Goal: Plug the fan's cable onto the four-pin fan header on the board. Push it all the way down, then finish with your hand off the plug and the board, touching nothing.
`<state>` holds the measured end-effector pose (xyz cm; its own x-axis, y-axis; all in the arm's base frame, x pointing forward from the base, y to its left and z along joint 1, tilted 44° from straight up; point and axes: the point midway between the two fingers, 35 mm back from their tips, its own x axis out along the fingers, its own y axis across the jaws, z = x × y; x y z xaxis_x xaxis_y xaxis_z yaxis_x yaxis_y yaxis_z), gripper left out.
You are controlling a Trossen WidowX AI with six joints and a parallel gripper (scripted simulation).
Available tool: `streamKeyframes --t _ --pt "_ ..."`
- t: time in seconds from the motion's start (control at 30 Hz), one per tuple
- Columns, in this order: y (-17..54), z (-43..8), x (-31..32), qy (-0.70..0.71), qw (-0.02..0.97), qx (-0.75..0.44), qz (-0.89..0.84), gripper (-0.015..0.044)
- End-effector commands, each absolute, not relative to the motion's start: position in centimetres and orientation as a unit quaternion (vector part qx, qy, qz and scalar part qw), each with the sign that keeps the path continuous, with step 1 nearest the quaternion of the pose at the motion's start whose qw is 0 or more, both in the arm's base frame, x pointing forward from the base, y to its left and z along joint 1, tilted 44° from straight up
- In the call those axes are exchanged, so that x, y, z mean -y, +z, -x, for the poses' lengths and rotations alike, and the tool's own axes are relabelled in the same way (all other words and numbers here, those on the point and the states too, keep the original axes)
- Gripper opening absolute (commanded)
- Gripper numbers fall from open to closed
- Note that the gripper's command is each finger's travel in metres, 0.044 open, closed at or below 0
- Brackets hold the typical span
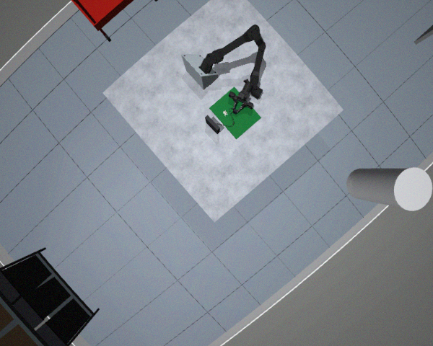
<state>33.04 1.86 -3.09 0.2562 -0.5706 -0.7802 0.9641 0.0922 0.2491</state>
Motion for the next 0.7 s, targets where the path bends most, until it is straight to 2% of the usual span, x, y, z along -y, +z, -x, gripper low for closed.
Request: streamKeyframes --t 0.0,0.53,0.67 --pt "-3.08 -33.02 -1.85 -0.553 0.693 -0.256 -0.384 0.0000" --pt "-3.08 -33.02 -1.85 -0.553 0.693 -0.256 -0.384 0.0000" --pt "-3.09 -33.04 -1.86 -0.553 0.693 -0.256 -0.384 0.0105"
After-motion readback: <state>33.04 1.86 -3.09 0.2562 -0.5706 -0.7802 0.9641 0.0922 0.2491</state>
